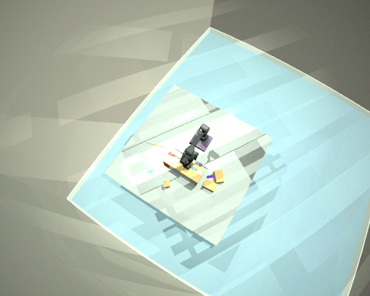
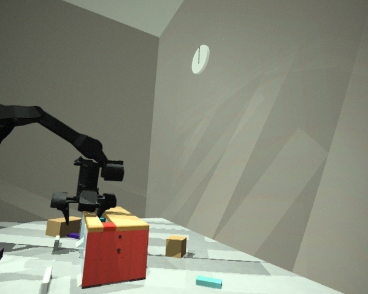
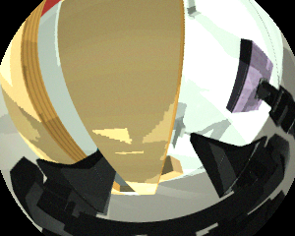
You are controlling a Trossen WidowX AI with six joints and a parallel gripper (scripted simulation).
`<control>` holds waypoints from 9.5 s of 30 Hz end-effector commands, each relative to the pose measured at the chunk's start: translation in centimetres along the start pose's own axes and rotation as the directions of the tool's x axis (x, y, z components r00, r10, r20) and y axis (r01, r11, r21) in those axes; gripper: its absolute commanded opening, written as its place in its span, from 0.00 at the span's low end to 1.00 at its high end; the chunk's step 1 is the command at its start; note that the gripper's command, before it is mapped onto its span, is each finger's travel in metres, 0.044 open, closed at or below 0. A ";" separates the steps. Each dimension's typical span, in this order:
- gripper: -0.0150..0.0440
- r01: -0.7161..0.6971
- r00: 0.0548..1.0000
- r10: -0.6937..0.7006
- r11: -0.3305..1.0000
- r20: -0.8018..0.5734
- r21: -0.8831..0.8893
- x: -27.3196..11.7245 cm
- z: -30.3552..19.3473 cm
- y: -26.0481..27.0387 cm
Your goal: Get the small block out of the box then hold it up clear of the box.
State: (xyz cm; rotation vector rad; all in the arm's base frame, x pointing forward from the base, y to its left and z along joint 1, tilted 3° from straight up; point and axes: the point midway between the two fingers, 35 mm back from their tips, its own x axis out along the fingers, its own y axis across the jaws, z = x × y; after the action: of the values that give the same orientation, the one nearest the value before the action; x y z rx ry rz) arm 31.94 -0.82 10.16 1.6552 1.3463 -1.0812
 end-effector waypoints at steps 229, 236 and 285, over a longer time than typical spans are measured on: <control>0.26 -0.321 0.869 0.396 -0.002 0.296 0.947 11.6 -9.8 -4.7; 0.25 -0.320 0.870 0.397 0.002 0.293 0.948 7.0 -11.5 -4.5; 0.25 -0.311 0.902 0.424 0.508 0.081 0.804 -5.0 -10.5 -9.5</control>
State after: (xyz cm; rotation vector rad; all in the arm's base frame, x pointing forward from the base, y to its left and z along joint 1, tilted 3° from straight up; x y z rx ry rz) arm 23.88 8.63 18.39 2.5669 0.4434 -1.4374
